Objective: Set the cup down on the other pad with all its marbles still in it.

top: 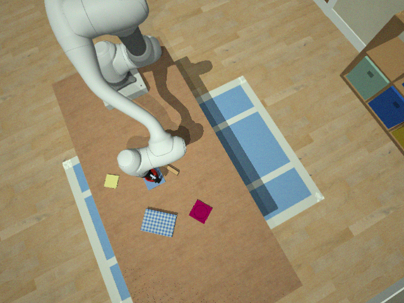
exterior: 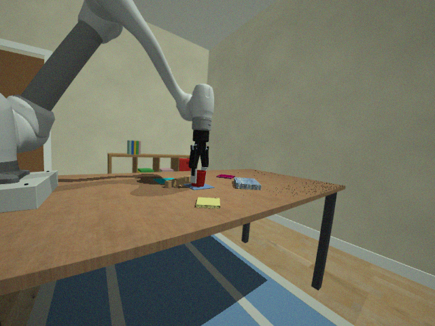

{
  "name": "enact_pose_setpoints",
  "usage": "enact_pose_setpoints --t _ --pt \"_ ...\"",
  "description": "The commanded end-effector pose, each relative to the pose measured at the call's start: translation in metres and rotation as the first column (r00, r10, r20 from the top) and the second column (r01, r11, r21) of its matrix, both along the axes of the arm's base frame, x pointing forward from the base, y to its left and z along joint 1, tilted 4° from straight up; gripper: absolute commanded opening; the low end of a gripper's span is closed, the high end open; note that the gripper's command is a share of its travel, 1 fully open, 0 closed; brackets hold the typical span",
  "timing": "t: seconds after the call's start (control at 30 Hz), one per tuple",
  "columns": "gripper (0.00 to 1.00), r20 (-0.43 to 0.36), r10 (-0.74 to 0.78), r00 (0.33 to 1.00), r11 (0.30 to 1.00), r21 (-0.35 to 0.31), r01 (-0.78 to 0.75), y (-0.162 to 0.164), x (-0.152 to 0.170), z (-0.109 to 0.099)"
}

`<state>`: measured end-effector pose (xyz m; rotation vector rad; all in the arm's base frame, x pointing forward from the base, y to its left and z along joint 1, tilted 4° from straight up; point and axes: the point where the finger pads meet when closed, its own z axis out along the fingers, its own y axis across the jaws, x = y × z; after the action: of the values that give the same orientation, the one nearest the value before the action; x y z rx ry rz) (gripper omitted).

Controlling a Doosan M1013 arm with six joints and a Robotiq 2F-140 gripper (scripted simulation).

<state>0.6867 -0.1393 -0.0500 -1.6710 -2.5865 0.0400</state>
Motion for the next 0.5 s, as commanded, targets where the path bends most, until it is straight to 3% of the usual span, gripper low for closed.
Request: enact_pose_setpoints --t 0.0,0.47 --pt "0.59 -0.001 0.003 1.0 1.0 -0.001 -0.003 -0.0016 -0.0012 -0.0093" --pt "0.59 -0.001 0.003 1.0 1.0 -0.001 -0.003 -0.0016 -0.0013 -0.0122"
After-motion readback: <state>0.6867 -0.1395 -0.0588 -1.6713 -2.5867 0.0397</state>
